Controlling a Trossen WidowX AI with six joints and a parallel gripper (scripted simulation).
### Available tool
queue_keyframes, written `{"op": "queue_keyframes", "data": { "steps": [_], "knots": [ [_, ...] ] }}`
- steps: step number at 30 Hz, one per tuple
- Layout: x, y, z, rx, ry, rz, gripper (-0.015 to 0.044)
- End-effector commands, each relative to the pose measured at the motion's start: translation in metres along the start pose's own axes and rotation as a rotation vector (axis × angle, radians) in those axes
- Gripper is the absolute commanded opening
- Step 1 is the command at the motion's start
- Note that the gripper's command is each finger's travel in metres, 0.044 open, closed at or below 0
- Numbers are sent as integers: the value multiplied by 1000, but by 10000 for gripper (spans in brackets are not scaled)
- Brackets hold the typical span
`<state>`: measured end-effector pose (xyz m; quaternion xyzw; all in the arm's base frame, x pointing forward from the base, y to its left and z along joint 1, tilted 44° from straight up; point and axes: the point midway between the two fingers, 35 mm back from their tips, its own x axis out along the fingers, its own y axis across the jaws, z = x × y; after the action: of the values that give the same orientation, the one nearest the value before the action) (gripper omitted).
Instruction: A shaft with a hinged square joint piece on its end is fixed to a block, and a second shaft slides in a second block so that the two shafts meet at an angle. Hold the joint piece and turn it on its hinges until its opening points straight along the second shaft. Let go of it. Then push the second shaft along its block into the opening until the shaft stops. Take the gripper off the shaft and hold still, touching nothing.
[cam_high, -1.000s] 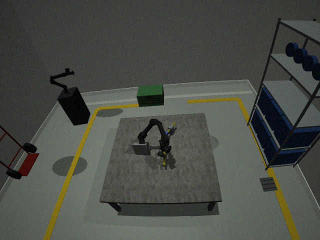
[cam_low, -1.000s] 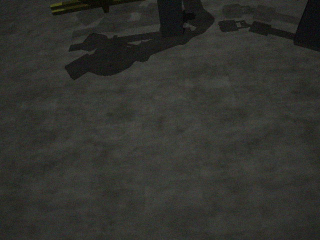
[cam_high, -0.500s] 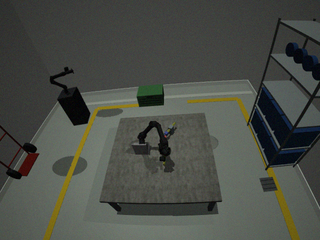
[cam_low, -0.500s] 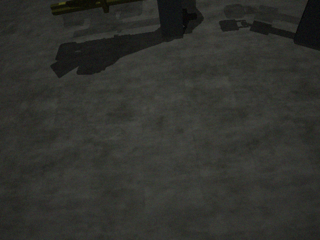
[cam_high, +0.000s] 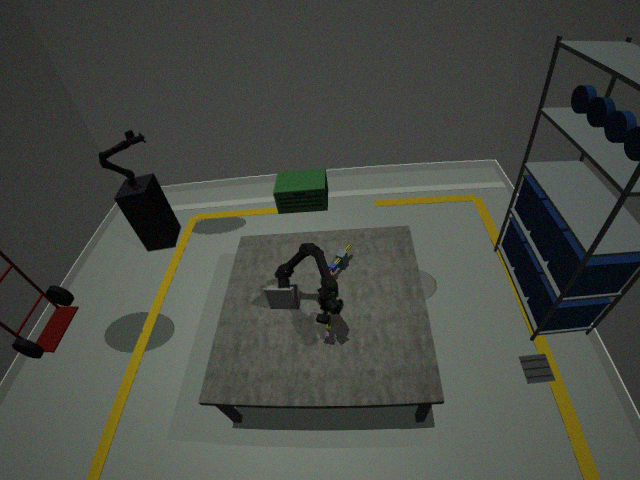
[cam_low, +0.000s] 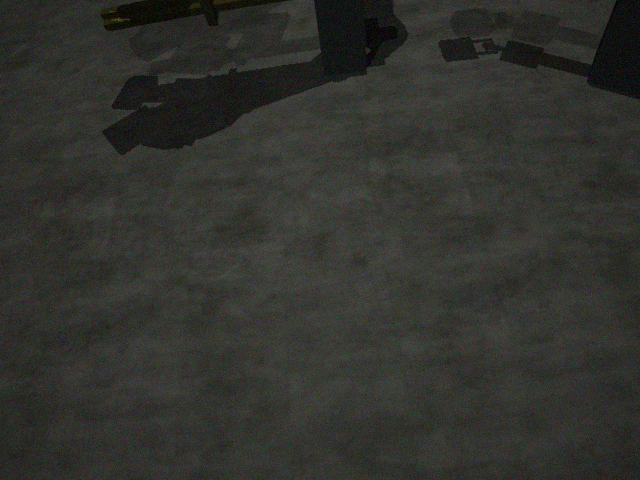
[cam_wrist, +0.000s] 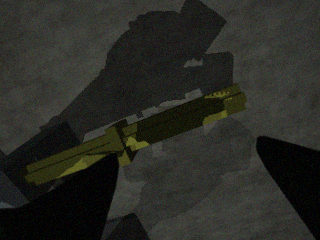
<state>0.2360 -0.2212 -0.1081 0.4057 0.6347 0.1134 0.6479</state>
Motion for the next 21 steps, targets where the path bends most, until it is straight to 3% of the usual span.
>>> {"op": "queue_keyframes", "data": {
  "steps": [1,21],
  "knots": [
    [8,-2,2,128,19,-7,440],
    [39,-1,5,810,89,-69,440]
  ]
}}
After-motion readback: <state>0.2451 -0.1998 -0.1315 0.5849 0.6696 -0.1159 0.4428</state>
